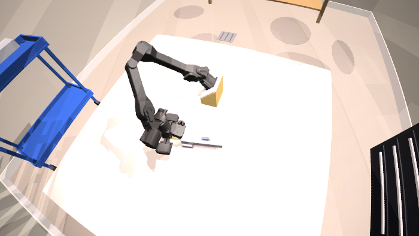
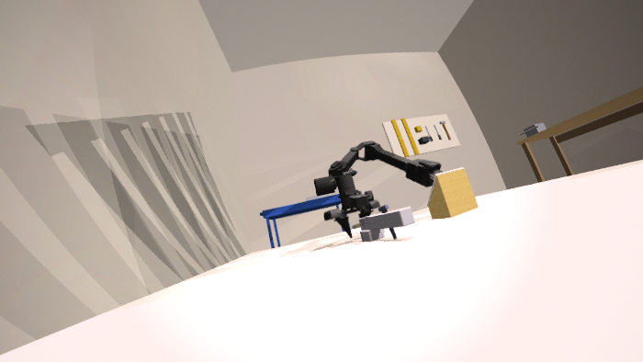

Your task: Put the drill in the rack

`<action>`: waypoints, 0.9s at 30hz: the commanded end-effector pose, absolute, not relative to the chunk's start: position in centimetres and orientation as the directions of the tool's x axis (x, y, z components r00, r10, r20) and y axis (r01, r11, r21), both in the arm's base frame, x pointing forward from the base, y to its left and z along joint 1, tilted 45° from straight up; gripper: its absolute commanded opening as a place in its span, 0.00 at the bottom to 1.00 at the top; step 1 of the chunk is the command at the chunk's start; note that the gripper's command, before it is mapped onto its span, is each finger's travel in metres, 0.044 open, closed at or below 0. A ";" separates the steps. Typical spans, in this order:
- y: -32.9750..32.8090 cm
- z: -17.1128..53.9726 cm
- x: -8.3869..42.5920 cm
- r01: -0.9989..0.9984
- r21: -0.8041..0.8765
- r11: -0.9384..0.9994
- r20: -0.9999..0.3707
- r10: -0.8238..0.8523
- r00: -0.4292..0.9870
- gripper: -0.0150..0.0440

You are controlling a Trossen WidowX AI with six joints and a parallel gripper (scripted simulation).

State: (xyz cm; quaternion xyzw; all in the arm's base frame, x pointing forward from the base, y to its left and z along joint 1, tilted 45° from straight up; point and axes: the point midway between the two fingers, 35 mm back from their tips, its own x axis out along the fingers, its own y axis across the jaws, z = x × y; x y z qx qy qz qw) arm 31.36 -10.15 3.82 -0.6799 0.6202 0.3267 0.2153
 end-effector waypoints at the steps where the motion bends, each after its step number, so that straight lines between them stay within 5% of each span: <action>1: -10.2 3.8 31.4 -0.984 0.112 -0.138 -0.711 -0.703 0.017 0.51; 6: -10.2 3.8 31.4 -0.984 0.112 -0.138 -0.711 -0.703 0.017 0.29; 9: -10.2 3.8 31.4 -0.984 0.112 -0.138 -0.711 -0.703 0.017 0.25; 27: -9.9 4.1 31.1 -0.985 0.113 -0.134 -0.712 -0.702 0.014 0.25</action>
